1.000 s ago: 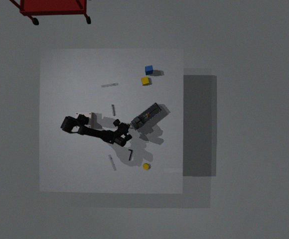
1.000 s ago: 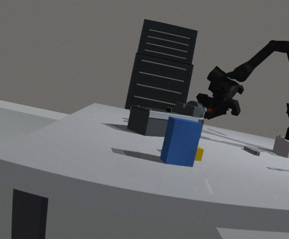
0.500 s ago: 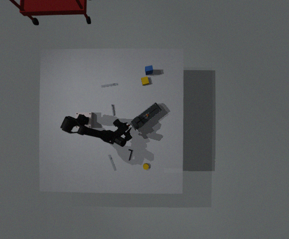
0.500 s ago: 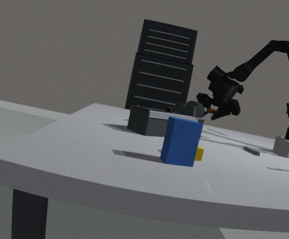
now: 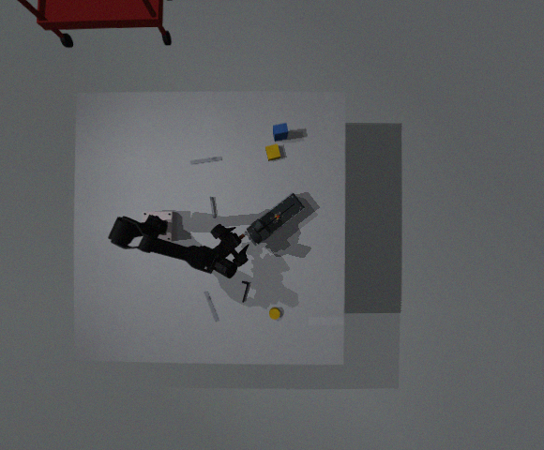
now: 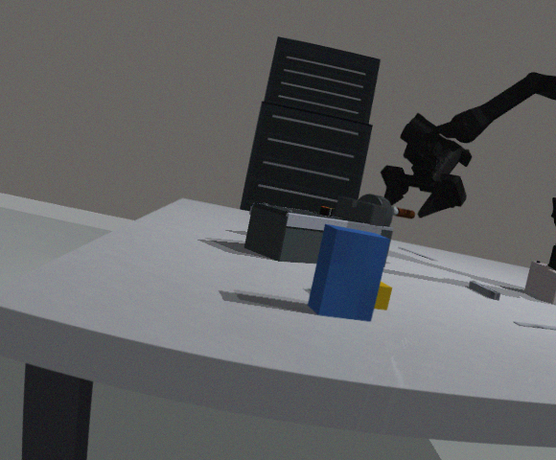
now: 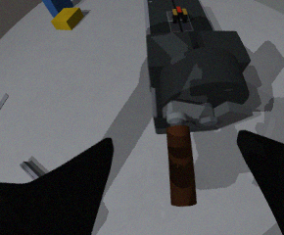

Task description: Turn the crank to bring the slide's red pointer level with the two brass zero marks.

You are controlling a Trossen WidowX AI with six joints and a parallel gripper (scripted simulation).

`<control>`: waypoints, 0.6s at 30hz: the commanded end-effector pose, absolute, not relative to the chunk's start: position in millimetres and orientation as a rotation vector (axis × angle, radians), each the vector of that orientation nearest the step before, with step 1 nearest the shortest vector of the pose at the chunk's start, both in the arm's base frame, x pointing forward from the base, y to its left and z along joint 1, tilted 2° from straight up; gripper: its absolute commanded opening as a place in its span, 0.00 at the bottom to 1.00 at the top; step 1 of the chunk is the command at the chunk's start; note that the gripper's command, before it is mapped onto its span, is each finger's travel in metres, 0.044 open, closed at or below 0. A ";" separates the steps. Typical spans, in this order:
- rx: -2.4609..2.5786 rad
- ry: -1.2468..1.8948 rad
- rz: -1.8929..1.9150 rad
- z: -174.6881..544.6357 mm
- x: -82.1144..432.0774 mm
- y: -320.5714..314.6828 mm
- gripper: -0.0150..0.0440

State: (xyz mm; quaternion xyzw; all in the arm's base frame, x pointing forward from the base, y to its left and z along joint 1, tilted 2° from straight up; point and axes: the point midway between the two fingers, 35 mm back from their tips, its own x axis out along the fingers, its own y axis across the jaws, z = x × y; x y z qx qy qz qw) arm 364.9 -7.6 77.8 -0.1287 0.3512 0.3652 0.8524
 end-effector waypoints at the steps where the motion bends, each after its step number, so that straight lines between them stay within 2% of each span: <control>1: -0.285 0.723 0.766 98.5 365.5 -8.4 1.00; 12: -0.276 0.733 0.766 165.3 363.8 -11.2 1.00; 18: -0.276 0.773 0.721 166.7 374.2 -2.5 1.00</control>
